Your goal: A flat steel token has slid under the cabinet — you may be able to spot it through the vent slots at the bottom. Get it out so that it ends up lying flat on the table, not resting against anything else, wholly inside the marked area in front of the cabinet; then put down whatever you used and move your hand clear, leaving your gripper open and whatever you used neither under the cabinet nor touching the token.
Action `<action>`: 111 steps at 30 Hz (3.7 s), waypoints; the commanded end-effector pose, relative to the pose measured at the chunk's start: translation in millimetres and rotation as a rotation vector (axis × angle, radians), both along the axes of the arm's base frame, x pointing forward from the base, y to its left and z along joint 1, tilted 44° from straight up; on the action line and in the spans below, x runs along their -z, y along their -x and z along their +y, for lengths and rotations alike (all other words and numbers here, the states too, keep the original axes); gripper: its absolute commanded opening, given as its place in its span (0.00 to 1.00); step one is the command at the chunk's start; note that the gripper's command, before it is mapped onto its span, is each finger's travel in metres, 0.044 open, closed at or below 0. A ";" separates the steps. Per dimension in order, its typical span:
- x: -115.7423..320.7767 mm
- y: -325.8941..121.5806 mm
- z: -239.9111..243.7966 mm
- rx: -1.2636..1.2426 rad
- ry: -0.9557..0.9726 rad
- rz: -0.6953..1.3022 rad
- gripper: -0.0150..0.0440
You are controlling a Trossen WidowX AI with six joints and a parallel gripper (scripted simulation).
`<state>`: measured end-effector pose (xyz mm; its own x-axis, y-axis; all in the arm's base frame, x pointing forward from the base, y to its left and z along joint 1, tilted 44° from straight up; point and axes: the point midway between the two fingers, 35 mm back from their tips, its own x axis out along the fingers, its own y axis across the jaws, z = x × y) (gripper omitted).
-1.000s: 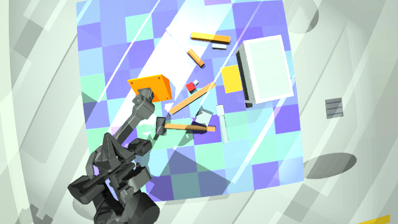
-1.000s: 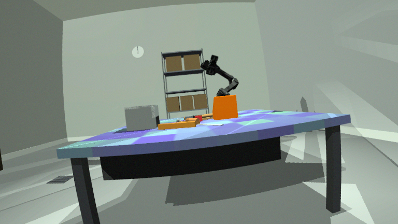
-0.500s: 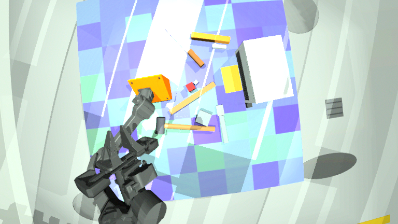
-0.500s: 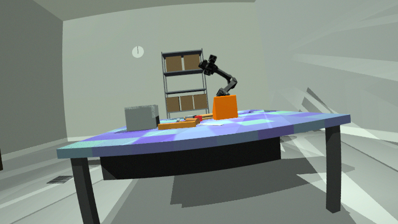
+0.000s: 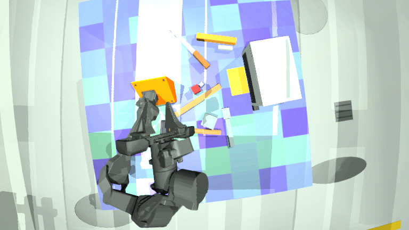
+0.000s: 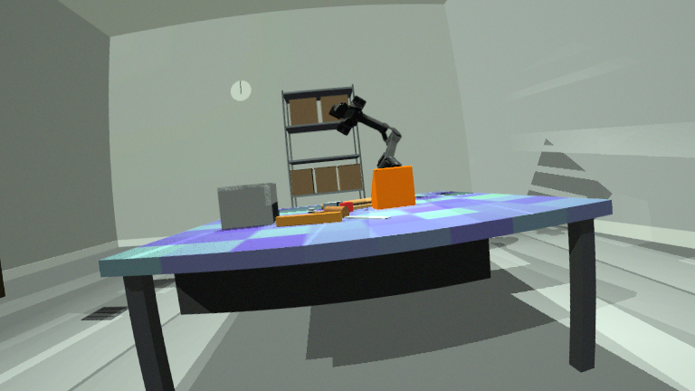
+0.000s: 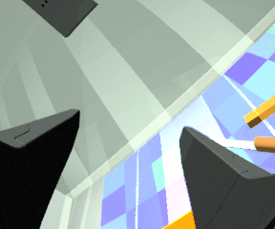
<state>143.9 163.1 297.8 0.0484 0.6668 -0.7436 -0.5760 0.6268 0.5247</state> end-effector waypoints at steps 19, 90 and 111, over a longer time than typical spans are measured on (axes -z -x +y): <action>106.1 -87.4 13.4 -0.330 0.423 -0.119 0.71; 399.6 -151.5 -70.5 -1.650 1.221 0.049 0.71; 424.3 -152.9 -94.4 -1.651 1.222 0.050 0.71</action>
<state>297.1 72.2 -124.2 0.0158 -0.6855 -0.7279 -0.8483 -0.3946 0.3532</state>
